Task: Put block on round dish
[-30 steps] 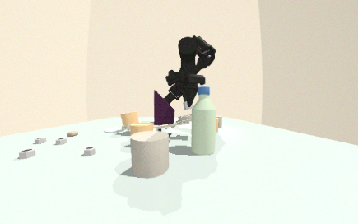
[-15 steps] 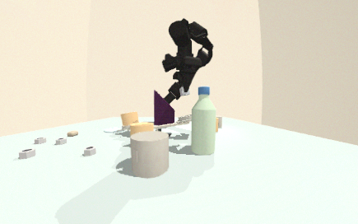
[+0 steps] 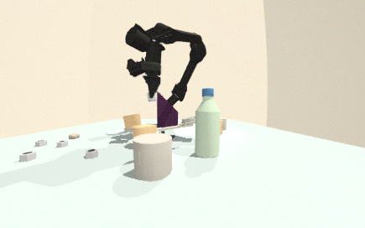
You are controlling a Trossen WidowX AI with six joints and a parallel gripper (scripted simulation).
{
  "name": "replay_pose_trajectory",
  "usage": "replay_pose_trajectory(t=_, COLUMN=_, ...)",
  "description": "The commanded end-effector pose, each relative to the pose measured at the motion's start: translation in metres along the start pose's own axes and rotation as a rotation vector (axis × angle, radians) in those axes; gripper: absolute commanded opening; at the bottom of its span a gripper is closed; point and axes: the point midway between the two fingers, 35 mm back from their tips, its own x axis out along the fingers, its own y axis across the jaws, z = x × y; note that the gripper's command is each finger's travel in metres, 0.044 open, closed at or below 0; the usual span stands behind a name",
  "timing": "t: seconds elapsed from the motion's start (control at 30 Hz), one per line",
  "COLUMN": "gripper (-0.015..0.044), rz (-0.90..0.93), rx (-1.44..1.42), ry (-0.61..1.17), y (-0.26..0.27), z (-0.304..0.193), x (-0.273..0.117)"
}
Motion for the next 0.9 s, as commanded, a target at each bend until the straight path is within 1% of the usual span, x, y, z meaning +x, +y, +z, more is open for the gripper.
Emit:
replay_pose_trajectory(t=0.0, gripper=0.0000, rz=0.000, rx=-0.002, ry=-0.011, y=-0.014, z=0.037, x=0.007)
replay_pose_trajectory(t=0.27, gripper=0.0000, rz=-0.004, rx=-0.001, ry=-0.010, y=-0.051, z=0.098, x=0.027)
replay_pose_trajectory(t=0.5, gripper=0.0000, rz=-0.006, rx=-0.004, ry=0.001, y=-0.091, z=0.142, x=0.050)
replay_pose_trajectory(t=0.77, gripper=0.0000, rz=-0.004, rx=-0.012, ry=0.024, y=-0.141, z=0.178, x=0.083)
replay_pose_trajectory(t=0.87, gripper=0.0000, rz=-0.004, rx=-0.013, ry=0.026, y=-0.146, z=0.181, x=0.086)
